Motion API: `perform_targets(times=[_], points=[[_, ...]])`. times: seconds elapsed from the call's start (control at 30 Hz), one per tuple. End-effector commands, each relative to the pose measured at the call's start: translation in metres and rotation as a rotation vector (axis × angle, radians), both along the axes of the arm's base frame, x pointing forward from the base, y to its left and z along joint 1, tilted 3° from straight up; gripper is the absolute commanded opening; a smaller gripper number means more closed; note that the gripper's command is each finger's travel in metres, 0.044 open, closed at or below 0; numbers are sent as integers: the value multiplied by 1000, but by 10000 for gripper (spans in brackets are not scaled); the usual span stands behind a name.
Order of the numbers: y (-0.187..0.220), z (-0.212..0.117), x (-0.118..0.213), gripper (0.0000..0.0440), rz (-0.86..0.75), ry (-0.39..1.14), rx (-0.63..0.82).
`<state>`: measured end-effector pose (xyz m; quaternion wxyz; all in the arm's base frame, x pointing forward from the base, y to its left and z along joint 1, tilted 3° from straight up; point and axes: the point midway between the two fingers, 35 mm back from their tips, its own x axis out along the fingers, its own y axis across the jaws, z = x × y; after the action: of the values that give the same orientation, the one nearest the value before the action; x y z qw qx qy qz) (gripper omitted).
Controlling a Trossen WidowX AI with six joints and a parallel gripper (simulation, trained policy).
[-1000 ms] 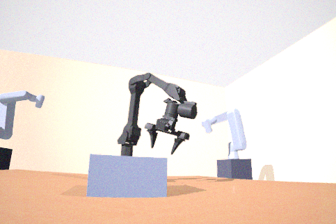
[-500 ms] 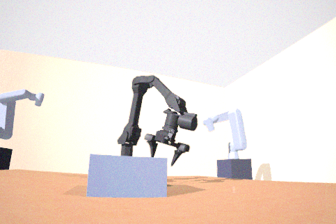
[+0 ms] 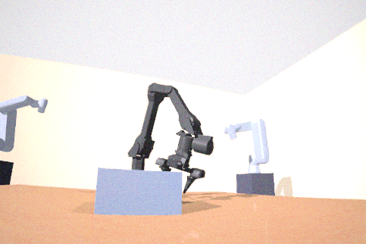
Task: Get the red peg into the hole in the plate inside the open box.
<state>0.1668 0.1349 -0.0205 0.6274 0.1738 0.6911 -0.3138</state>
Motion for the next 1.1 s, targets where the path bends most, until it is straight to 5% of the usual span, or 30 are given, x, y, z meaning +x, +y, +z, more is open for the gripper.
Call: perform_targets(times=[0.0,0.4,1.07], points=[[-5,-10,-4,314,5,12,-16],[-16,-34,-16,8,13,76,-68],[-8,25,28,0,46,-67,-76]])
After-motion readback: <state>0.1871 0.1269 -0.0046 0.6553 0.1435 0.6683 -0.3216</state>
